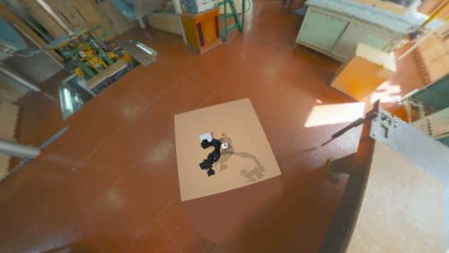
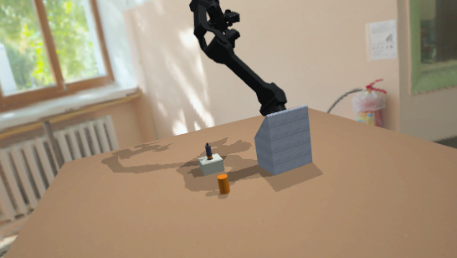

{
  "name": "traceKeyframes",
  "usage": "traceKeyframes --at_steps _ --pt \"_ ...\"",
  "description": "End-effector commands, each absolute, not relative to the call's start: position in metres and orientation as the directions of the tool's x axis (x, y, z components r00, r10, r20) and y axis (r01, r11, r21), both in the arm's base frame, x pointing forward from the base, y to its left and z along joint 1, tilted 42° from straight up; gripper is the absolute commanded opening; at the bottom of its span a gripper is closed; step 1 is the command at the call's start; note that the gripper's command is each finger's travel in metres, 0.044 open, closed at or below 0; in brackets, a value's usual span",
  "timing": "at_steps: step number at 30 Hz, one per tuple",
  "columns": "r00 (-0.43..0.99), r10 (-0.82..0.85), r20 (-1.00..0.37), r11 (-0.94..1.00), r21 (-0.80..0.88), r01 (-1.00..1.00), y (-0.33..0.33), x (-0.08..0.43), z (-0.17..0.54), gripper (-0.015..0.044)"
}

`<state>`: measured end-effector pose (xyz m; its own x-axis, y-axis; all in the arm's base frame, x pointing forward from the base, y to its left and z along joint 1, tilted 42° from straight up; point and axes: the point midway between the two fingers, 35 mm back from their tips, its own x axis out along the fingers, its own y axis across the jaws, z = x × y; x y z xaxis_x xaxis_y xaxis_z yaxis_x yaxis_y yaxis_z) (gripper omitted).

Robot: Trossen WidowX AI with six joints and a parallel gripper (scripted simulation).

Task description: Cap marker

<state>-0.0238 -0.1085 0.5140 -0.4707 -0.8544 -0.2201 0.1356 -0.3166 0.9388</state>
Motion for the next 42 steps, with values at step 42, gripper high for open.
traceKeyframes --at_steps 42 --pt "0.215 -0.275 -0.937 0.648 -0.015 0.761 -0.248 0.236 0.221 0.025"
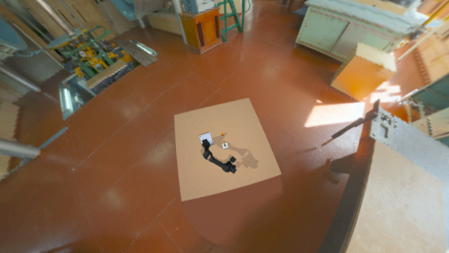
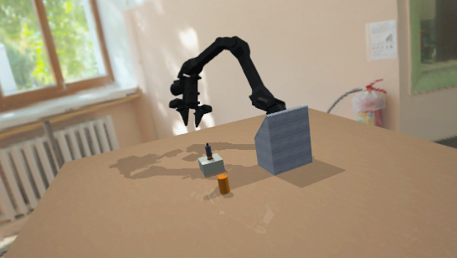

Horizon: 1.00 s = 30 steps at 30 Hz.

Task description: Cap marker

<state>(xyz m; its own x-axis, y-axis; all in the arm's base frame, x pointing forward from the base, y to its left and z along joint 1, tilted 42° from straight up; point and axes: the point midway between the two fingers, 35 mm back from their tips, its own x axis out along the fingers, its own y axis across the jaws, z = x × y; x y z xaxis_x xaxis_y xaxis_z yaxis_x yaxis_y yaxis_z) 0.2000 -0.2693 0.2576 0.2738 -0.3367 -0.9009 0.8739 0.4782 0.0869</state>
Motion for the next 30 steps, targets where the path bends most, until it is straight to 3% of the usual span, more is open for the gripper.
traceKeyframes --at_steps 1,9,16,24,30 --pt "0.198 -0.261 -0.945 0.692 -0.041 0.721 -0.241 0.245 0.211 0.025" --pt "0.038 -0.224 -0.974 0.941 -0.206 0.267 -0.165 0.3 0.136 0.025" --pt "-0.086 -0.301 -0.95 0.928 -0.271 -0.256 -0.084 0.317 0.073 0.025" --pt "-0.118 -0.503 -0.856 0.543 -0.207 -0.814 0.01 0.295 0.007 0.025" --pt "-0.024 -0.654 -0.756 0.114 -0.067 -0.991 0.057 0.264 -0.027 0.025"
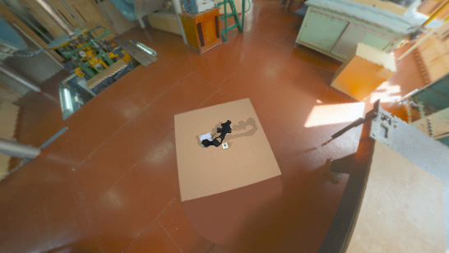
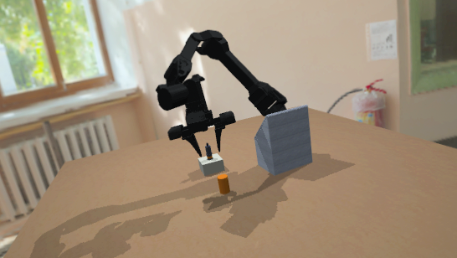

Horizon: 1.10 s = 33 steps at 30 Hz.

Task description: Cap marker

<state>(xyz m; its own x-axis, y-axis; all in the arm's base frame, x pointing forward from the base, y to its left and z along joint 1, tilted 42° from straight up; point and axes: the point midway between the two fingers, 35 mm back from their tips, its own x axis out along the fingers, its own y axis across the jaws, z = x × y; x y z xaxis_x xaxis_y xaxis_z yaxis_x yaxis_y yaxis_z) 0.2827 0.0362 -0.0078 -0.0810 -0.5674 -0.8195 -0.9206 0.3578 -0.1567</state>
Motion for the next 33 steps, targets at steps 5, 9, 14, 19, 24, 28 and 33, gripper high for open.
traceKeyframes --at_steps 5,9,14,19,24,28,33 --pt "-0.02 -0.658 -0.752 0.1 -0.061 -0.993 0.058 0.263 -0.028 0.025" --pt "-0.02 -0.658 -0.752 0.1 -0.061 -0.993 0.058 0.263 -0.028 0.025" --pt "-0.019 -0.659 -0.752 0.099 -0.062 -0.993 0.042 0.263 -0.046 0.025" --pt "-0.019 -0.659 -0.752 0.1 -0.062 -0.993 0.035 0.262 -0.054 0.025" --pt "-0.019 -0.66 -0.751 0.099 -0.062 -0.993 0.025 0.264 -0.064 0.025" --pt "-0.019 -0.66 -0.751 0.099 -0.062 -0.993 0.024 0.264 -0.065 0.025" --pt "-0.019 -0.66 -0.751 0.099 -0.062 -0.993 0.021 0.264 -0.07 0.025"
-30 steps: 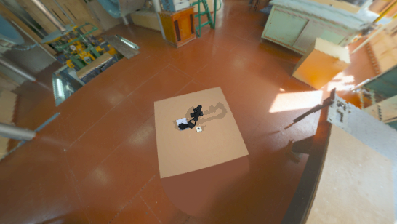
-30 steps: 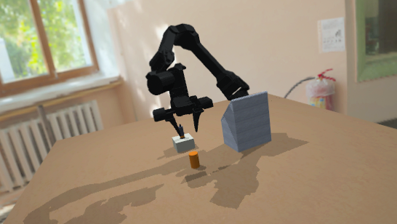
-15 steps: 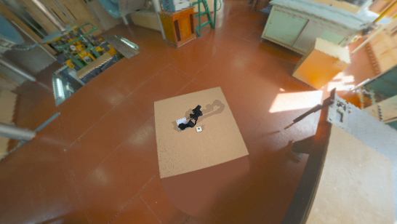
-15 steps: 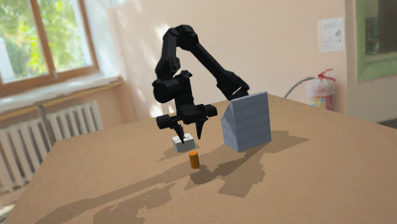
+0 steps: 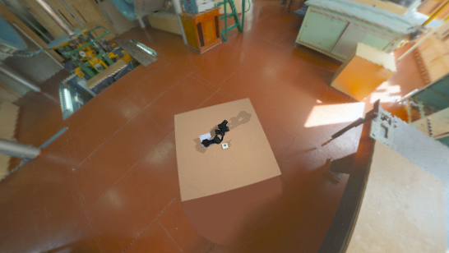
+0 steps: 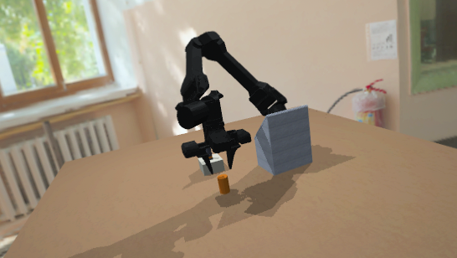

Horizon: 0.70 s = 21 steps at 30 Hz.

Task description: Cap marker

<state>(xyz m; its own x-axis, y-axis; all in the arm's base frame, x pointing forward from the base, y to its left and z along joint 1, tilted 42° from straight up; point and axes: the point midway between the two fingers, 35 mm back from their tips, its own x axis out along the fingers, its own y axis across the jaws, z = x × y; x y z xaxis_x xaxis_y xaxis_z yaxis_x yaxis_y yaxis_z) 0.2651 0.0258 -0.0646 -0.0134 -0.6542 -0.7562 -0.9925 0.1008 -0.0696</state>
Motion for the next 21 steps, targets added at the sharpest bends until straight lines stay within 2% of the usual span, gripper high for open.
traceKeyframes --at_steps 1,21 --pt "-0.019 -0.66 -0.751 0.099 -0.062 -0.993 0.02 0.264 -0.071 0.025" --pt "-0.019 -0.66 -0.751 0.099 -0.062 -0.993 -0.002 0.264 -0.095 0.025"
